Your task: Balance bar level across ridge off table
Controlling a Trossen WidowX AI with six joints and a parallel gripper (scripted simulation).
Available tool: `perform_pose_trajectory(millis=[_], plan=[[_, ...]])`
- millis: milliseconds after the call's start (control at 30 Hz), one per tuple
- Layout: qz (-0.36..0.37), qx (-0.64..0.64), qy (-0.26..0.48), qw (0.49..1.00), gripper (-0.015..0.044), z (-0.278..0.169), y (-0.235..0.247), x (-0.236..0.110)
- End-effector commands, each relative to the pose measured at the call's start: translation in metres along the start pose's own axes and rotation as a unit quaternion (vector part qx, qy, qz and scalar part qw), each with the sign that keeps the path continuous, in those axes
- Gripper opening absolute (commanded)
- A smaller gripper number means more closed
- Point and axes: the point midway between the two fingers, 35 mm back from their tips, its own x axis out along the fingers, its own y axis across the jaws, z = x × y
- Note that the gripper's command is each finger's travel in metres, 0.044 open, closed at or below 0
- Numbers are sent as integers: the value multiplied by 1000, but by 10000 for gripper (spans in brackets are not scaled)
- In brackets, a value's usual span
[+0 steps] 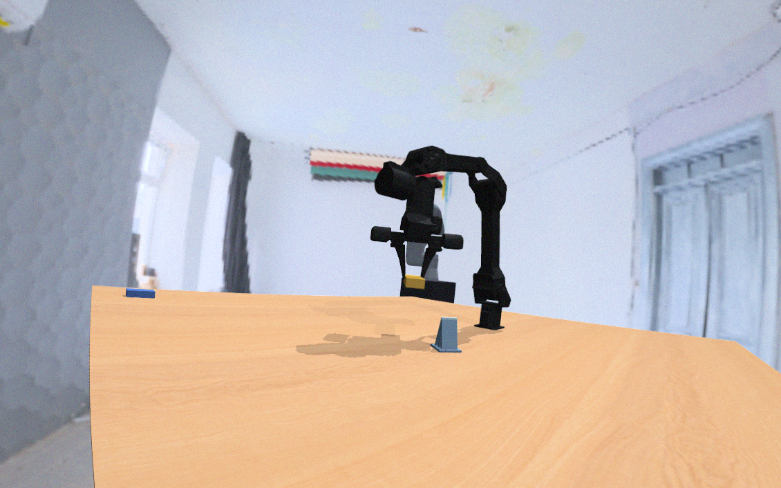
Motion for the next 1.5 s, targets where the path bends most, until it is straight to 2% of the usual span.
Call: perform_pose_trajectory(millis=[0,667,1467], plan=[[3,-17,-1,1000,0,13,10,0],[5,-109,-5,994,0,64,62,-2],[5,-112,-5,994,0,67,62,30]])
